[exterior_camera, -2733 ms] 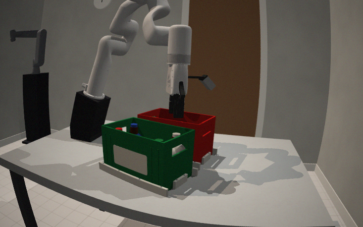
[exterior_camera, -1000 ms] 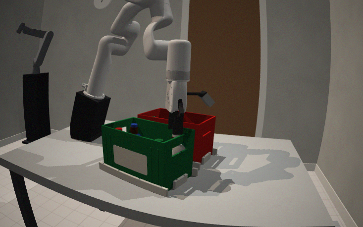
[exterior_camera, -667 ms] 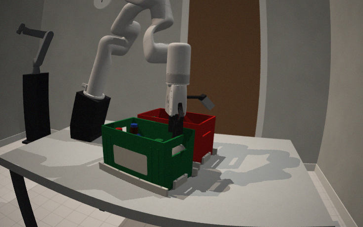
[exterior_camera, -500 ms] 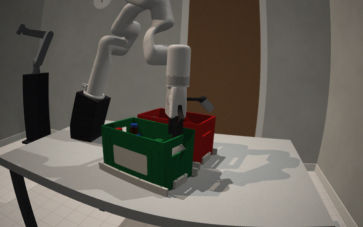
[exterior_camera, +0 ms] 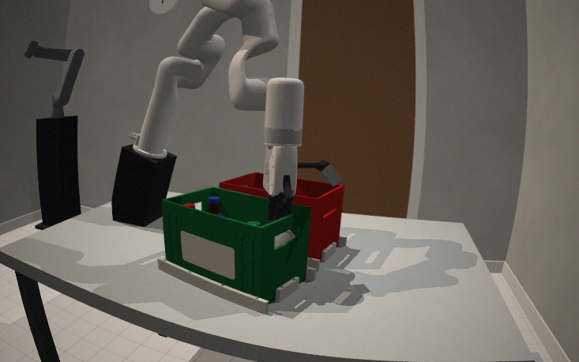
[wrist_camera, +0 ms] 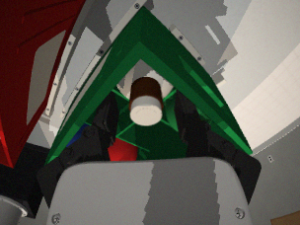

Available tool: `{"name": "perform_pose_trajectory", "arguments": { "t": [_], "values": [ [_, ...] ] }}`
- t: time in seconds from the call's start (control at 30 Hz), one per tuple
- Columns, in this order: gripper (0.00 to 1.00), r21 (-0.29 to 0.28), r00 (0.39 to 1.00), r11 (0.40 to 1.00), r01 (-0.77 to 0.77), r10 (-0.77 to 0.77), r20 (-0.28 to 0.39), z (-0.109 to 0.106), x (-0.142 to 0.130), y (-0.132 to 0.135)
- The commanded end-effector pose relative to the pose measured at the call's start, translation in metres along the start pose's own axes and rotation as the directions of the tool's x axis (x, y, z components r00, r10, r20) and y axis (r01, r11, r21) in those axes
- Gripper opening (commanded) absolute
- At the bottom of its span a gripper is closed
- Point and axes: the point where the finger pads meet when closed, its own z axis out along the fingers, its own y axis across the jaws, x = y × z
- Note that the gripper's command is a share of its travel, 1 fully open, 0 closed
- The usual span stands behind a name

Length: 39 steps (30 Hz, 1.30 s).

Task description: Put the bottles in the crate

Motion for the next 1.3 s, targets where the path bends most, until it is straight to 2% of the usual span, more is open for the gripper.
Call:
{"name": "perform_pose_trajectory", "arguments": {
  "t": [0.0, 0.23, 0.27, 1.27],
  "values": [
    [0.65, -0.005, 1.0, 1.0, 0.0, 0.0, -0.003, -0.0013, 0.0009, 0.002],
    [0.65, -0.005, 1.0, 1.0, 0.0, 0.0, -0.003, -0.0013, 0.0009, 0.002],
    [0.0, -0.005, 1.0, 1.0, 0.0, 0.0, -0.003, -0.0047, 0.0009, 0.002],
    [0.0, -0.005, 1.0, 1.0, 0.0, 0.0, -0.003, -0.0046, 0.0009, 0.002]
  ]
}}
